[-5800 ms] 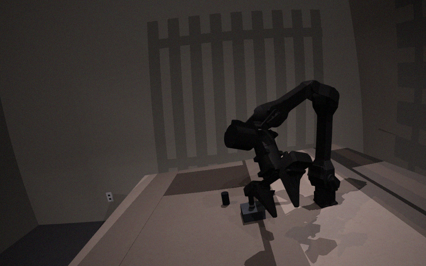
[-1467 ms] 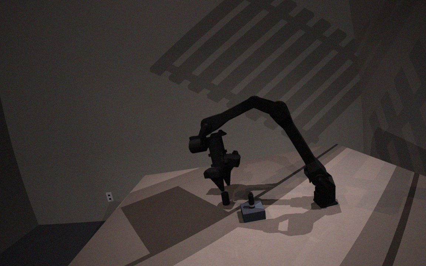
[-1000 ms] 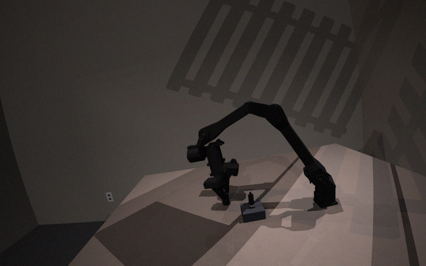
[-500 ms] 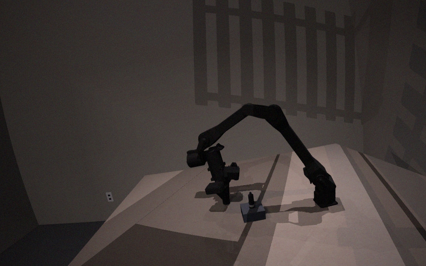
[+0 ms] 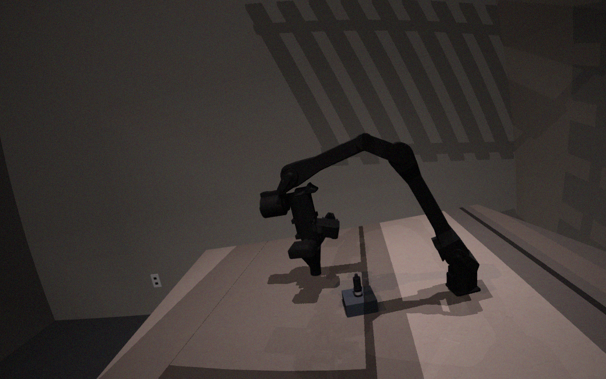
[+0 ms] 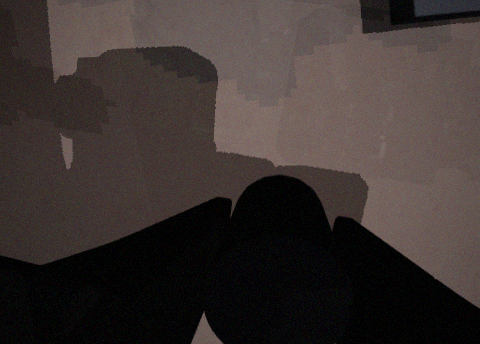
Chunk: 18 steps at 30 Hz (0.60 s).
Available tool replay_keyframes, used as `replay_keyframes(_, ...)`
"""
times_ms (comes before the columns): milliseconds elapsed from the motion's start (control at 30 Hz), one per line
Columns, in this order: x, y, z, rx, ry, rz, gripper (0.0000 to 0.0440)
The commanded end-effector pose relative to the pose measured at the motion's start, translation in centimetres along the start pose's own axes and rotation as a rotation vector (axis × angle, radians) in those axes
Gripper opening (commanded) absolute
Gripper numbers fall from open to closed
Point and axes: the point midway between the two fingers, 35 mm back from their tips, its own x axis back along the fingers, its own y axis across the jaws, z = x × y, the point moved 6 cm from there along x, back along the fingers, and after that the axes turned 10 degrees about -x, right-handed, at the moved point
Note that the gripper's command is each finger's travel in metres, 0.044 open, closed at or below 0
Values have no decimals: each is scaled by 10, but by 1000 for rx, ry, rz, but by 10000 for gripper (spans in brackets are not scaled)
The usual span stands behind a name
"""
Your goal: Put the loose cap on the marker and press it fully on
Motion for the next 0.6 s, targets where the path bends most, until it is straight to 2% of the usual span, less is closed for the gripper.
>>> replay_keyframes(0,13,-12,-9,25,7,6,28)
replay_keyframes(567,44,-55,-67,139,-56,5,0)
